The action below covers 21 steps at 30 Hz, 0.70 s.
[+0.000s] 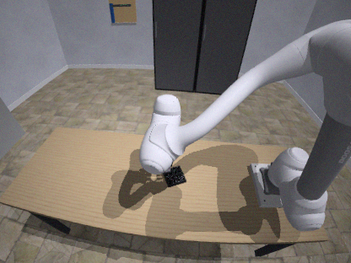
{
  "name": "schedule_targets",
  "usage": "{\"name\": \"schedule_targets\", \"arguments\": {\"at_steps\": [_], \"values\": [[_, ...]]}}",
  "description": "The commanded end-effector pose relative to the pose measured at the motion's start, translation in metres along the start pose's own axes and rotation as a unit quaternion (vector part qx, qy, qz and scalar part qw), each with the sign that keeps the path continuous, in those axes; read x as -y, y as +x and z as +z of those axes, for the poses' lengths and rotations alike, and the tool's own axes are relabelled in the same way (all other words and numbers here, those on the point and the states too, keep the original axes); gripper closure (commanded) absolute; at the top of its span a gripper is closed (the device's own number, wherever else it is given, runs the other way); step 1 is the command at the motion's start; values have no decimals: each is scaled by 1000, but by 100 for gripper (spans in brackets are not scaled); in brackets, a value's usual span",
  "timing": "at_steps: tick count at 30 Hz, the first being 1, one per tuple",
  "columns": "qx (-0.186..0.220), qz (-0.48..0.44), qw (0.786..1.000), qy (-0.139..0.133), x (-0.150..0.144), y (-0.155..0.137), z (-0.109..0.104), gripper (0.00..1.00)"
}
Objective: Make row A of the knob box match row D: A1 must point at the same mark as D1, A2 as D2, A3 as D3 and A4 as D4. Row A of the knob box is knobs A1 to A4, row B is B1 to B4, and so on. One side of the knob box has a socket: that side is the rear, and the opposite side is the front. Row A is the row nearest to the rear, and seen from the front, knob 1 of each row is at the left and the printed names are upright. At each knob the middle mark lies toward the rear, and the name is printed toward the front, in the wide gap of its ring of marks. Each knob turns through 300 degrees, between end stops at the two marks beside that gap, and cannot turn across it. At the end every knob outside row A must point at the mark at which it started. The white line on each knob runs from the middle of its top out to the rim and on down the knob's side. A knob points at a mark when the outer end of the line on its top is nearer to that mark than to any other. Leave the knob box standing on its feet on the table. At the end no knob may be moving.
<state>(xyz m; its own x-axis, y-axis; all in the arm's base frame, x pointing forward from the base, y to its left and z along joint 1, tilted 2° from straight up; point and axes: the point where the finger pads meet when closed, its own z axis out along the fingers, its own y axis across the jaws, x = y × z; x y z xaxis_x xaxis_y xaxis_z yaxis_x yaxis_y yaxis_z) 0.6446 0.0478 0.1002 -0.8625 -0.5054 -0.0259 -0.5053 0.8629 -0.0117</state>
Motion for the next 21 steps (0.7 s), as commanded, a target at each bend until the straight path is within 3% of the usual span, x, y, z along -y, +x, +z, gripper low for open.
{"name": "schedule_targets", "arguments": {"at_steps": [1, 21], "values": [[3, -78, 997, -3, 0, -2, -6, 88], [3, -107, 994, -3, 0, -2, -7, 88]]}}
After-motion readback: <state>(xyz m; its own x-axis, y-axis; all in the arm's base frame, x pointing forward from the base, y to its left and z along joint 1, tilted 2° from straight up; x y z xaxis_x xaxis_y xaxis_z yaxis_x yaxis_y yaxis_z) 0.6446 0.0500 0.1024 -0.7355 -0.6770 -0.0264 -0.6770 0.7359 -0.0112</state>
